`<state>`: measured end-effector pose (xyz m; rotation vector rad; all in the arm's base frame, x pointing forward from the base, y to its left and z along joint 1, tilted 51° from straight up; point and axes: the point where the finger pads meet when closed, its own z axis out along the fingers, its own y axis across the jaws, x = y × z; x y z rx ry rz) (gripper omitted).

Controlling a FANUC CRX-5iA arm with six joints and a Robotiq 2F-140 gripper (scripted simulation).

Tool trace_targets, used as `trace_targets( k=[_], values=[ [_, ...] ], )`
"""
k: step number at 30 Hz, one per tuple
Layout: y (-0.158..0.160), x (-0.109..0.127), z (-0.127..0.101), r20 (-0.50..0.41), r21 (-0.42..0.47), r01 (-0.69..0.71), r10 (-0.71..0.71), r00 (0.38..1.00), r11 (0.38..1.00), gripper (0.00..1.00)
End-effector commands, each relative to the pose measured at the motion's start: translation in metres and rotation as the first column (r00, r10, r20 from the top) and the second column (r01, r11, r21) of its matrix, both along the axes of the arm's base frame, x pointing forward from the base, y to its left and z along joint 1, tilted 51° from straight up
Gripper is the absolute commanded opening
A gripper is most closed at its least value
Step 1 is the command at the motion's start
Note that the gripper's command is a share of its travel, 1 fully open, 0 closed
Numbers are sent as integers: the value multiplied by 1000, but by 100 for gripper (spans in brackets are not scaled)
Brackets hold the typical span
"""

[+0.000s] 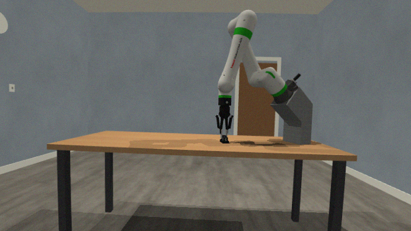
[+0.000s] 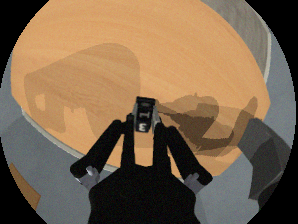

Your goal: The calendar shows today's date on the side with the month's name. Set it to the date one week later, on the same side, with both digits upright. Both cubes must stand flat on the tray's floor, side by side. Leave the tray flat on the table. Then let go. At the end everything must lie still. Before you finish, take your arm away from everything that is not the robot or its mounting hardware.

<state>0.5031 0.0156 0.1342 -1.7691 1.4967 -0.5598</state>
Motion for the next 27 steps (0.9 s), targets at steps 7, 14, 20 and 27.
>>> trace_targets(
  k=[7, 14, 20, 27],
  values=[
    [1, 2, -2, 0, 0, 0, 0, 1000, 1000, 17],
    [1, 4, -3, 0, 0, 0, 0, 1000, 1000, 17],
    [2, 5, -4, 0, 0, 0, 0, 1000, 1000, 17],
    [2, 5, -4, 0, 0, 0, 0, 1000, 1000, 17]
  ],
)
